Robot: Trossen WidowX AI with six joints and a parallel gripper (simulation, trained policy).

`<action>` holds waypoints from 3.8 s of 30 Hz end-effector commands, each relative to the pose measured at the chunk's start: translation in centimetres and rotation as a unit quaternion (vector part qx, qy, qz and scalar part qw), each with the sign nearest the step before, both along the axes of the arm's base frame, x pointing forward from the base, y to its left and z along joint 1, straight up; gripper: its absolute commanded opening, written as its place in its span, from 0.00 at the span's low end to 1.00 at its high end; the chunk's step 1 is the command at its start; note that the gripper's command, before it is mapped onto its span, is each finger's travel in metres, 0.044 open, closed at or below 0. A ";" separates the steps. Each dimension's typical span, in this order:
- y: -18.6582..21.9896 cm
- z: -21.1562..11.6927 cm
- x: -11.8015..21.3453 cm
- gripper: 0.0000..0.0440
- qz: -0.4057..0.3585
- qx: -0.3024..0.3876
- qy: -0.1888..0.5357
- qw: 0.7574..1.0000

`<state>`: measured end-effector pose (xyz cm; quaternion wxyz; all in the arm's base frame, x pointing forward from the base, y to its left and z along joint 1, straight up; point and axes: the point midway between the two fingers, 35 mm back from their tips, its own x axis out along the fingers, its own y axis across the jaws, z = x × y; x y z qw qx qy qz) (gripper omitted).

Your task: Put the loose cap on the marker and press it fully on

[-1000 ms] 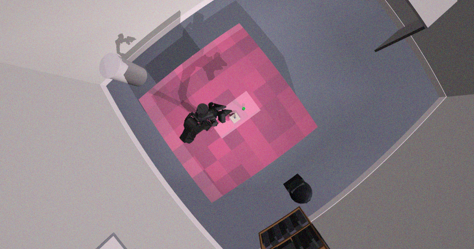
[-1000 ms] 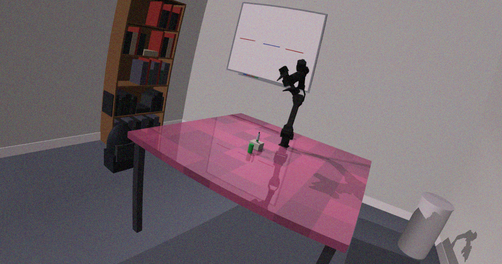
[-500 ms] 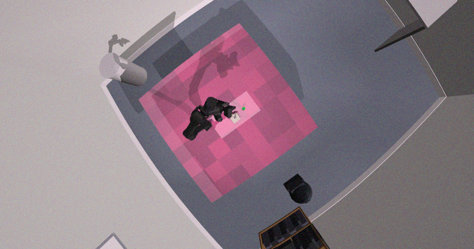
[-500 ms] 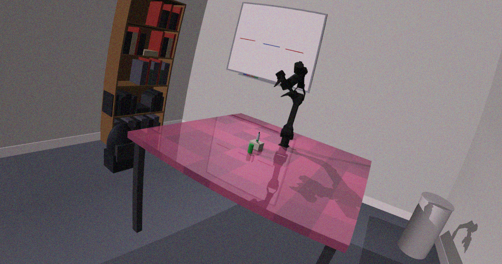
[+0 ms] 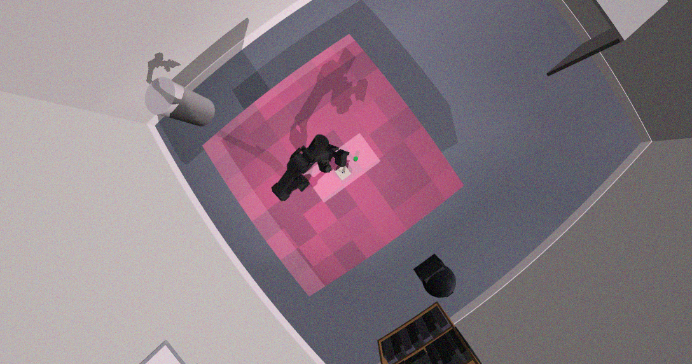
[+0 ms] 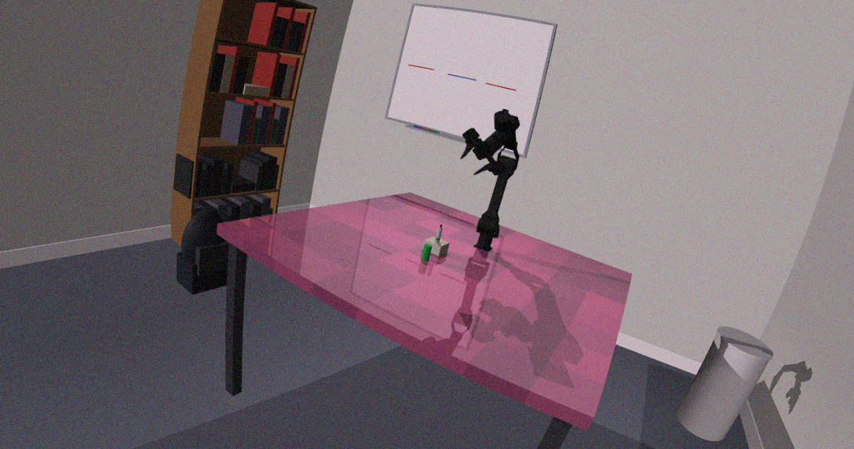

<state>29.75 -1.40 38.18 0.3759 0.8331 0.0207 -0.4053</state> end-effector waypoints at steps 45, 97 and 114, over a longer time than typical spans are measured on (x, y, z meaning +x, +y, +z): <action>-1.5 -9.9 6.3 0.75 -0.056 0.085 0.164 0.981; -6.4 -20.2 8.6 0.74 -0.131 0.170 0.301 0.929; -6.6 -24.2 8.3 0.72 -0.150 0.204 0.346 0.904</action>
